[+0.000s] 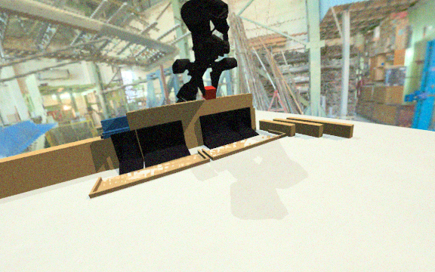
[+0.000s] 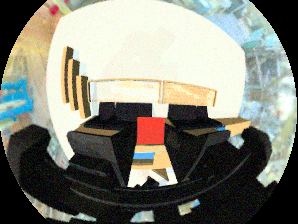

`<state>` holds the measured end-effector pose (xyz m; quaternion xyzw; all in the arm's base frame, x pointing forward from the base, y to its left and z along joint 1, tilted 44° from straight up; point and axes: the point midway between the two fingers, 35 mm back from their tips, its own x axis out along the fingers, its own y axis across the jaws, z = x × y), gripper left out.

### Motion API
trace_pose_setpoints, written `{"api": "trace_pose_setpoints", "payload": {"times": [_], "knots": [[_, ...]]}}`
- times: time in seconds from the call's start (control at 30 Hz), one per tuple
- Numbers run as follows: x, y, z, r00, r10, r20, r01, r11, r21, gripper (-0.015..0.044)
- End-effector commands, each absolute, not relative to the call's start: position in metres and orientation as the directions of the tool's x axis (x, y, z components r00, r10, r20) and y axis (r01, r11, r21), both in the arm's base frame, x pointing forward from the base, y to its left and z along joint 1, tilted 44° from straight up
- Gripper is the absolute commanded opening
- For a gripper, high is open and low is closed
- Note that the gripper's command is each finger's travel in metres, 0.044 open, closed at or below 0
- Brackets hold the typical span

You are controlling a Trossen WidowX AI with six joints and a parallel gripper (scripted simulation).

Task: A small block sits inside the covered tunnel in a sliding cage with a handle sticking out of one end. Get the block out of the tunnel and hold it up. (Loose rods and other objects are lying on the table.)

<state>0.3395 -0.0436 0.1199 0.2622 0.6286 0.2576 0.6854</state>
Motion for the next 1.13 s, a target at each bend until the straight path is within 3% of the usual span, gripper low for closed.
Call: {"api": "trace_pose_setpoints", "payload": {"times": [0.0, 0.37, 0.77, 1.1], "knots": [[0.341, -0.044, 0.117, 0.107, 0.681, -0.724, -0.020, 0.730, 0.683, 0.0000], [0.338, -0.068, 0.104, 0.547, 0.597, -0.587, -0.032, 0.715, 0.698, 0.0000], [0.338, -0.069, 0.104, 0.553, 0.595, -0.583, -0.033, 0.715, 0.698, 0.0000], [0.367, -0.068, 0.105, 0.554, 0.594, -0.583, -0.034, 0.716, 0.697, 0.0000]]}}
